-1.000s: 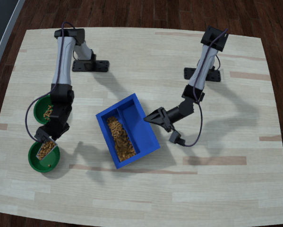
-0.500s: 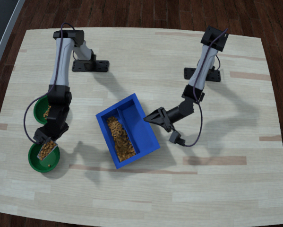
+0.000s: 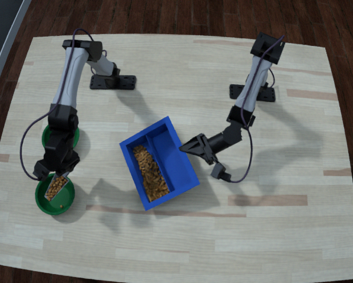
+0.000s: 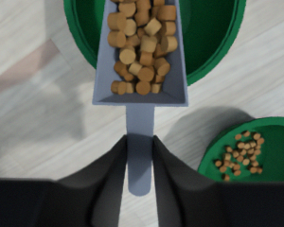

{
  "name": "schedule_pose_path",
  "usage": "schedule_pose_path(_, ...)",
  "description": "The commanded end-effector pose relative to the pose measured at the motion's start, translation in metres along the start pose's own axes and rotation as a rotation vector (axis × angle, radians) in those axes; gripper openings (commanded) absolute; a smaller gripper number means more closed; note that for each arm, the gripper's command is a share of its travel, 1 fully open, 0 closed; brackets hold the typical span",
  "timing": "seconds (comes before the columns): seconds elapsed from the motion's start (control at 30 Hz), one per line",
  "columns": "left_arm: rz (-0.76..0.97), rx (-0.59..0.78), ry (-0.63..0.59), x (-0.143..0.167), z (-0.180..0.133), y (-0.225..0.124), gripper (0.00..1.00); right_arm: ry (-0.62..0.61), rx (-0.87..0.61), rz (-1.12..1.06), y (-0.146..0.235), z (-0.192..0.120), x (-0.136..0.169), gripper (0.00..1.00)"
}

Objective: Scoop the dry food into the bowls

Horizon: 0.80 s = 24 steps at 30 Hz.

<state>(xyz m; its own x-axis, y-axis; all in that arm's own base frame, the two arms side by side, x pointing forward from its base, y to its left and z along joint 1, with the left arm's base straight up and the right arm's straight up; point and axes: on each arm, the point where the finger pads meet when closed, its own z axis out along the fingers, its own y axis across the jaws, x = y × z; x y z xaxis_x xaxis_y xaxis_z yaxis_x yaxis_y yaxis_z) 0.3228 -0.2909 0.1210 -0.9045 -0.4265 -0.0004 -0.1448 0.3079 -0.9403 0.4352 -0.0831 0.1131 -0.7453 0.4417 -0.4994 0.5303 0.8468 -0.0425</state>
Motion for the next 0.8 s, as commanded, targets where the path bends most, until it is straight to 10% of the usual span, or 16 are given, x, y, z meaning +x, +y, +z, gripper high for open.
schedule_pose_path(0.0, 0.085, 0.097, -0.006, -0.004, -0.005, -0.041, 0.00, 0.008, -0.039, 0.018, 0.006, -0.006, -0.009, 0.00)
schedule_pose_path(0.77, 0.085, 0.097, -0.006, -0.004, -0.005, -0.041, 0.00, 0.000, -0.068, 0.020, 0.007, -0.014, -0.018, 0.00)
